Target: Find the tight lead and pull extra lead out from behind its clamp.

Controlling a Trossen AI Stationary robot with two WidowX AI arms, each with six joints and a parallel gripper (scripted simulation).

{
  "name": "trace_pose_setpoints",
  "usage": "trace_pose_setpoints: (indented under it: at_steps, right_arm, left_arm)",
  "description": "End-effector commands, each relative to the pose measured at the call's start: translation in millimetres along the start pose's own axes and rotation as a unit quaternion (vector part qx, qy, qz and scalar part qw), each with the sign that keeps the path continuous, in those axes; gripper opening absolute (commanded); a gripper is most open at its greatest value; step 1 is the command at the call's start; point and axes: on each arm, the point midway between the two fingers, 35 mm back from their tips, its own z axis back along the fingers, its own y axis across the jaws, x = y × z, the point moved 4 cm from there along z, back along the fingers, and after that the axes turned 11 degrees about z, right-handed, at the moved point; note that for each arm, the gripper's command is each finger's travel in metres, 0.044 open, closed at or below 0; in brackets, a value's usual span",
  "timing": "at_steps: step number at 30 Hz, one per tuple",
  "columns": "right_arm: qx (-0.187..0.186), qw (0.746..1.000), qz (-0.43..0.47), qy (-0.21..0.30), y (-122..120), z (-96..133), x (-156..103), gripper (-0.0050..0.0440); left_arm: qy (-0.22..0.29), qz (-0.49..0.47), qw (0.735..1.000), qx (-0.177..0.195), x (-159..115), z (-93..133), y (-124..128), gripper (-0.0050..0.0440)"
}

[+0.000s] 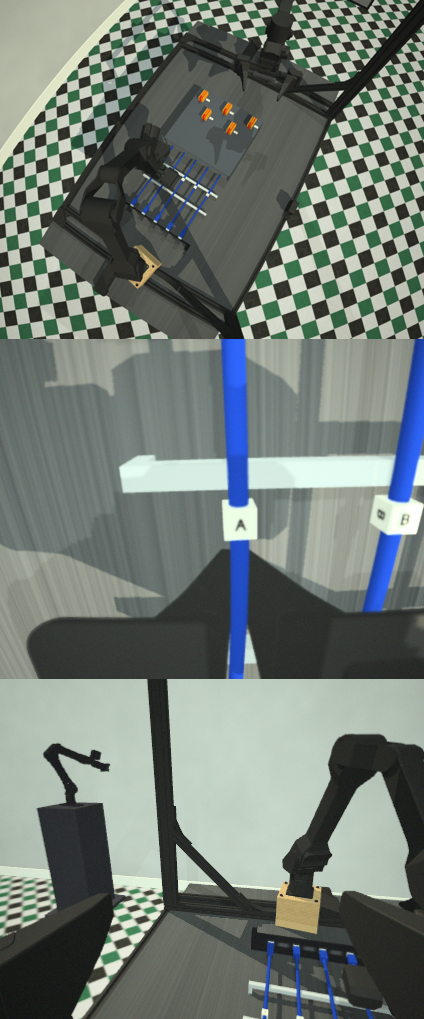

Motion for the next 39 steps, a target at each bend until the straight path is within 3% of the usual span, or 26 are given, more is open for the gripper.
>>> trace_pose_setpoints:
  at_steps: [1, 2, 3, 19, 20, 39]
  right_arm:
    - [-0.001, 1.000, 0.000, -0.007, -1.0, 0.8, 5.2, 0.0440]
    - [-0.001, 1.000, 0.000, -0.007, -1.0, 0.8, 5.2, 0.0440]
    - [-0.001, 1.000, 0.000, -0.007, -1.0, 0.8, 5.2, 0.0440]
    - [-0.001, 1.000, 0.000, -0.007, -1.0, 0.8, 5.2, 0.0440]
    - [-0.001, 1.000, 0.000, -0.007, -1.0, 0.8, 5.2, 0.0440]
    - [-0.001, 1.000, 0.000, -0.007, -1.0, 0.8, 5.2, 0.0440]
  left_arm:
    - [-0.012, 0.000, 1.000, 0.003, 4.1, 7.5, 0.9, -0.0050]
    - [-0.012, 0.000, 1.000, 0.003, 4.1, 7.5, 0.9, -0.0050]
    - [-0.012, 0.000, 1.000, 0.003, 3.9, 27.4, 0.9, -0.0050]
    - [-0.012, 0.000, 1.000, 0.003, 3.9, 27.4, 0.9, -0.0050]
    - [-0.006, 0.000, 1.000, 0.002, 3.1, 38.3, 0.4, -0.0050]
    - [0.000, 0.000, 1.000, -0.001, 3.1, 44.9, 0.2, -0.0050]
